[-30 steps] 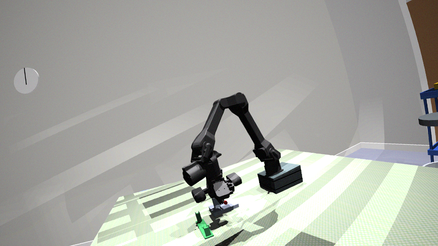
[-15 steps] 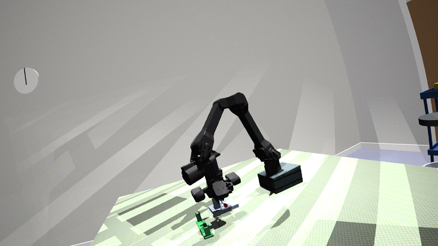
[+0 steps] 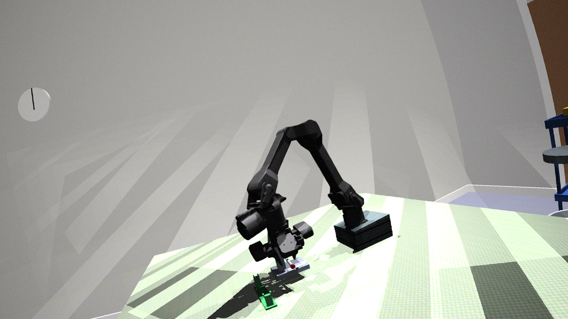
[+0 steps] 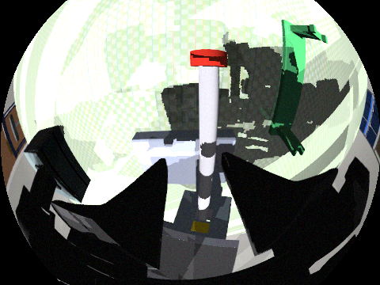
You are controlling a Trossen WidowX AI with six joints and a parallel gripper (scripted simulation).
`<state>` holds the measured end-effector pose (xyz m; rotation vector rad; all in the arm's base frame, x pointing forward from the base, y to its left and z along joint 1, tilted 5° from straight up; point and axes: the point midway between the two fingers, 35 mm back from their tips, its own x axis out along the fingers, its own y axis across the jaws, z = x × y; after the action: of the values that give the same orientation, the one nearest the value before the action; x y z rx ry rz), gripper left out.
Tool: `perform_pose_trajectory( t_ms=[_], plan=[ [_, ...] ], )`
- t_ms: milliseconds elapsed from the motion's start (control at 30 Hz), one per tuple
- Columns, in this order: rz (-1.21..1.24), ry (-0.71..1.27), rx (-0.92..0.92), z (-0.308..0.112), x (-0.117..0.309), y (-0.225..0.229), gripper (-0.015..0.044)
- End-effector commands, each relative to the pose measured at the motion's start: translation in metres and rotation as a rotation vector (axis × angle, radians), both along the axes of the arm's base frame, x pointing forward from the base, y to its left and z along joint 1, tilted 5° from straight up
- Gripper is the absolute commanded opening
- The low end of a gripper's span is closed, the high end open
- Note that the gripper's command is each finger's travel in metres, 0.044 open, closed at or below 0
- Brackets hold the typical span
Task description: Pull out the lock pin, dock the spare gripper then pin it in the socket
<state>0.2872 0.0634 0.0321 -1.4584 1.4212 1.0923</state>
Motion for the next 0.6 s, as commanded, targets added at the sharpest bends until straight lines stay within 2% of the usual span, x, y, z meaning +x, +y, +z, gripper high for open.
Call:
perform_pose_trajectory(
  t_ms=[0,567],
  plan=[
    [0.0,-0.004,0.003,0.008,0.0,0.007,0.02],
    [0.011,0.034,-0.025,0.034,-0.012,0.032,0.02]
  ],
)
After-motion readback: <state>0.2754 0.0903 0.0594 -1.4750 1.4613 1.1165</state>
